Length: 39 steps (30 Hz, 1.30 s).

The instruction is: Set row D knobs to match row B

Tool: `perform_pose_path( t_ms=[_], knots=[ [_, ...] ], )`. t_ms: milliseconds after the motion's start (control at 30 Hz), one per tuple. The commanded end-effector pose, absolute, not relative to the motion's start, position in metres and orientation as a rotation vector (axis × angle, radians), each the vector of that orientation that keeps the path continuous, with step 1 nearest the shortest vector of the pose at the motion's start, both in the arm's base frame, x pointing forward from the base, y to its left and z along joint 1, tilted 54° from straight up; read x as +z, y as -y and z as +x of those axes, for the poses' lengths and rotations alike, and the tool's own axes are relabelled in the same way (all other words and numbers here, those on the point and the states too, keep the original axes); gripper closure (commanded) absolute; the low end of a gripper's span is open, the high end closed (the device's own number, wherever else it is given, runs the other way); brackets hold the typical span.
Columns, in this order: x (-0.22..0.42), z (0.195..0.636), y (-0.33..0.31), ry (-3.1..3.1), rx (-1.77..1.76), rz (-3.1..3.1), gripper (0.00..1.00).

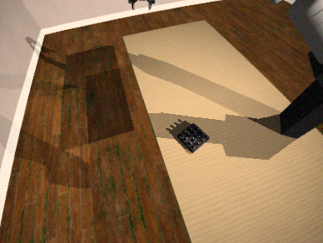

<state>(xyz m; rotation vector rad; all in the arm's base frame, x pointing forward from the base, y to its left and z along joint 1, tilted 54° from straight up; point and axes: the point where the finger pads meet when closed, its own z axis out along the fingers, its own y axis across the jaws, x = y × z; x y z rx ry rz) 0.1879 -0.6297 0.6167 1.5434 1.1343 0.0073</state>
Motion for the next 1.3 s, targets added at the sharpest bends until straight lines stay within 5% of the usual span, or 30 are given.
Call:
perform_pose_path(
  t_ms=[0,400,1267],
  knots=[
    [0.621,0.201,0.620,-1.133,0.025,1.540,0.00],
    [0.633,0.276,0.567,-1.076,0.218,1.563,0.00],
    [0.602,0.495,0.348,-0.866,0.876,1.796,0.00]
  ],
)
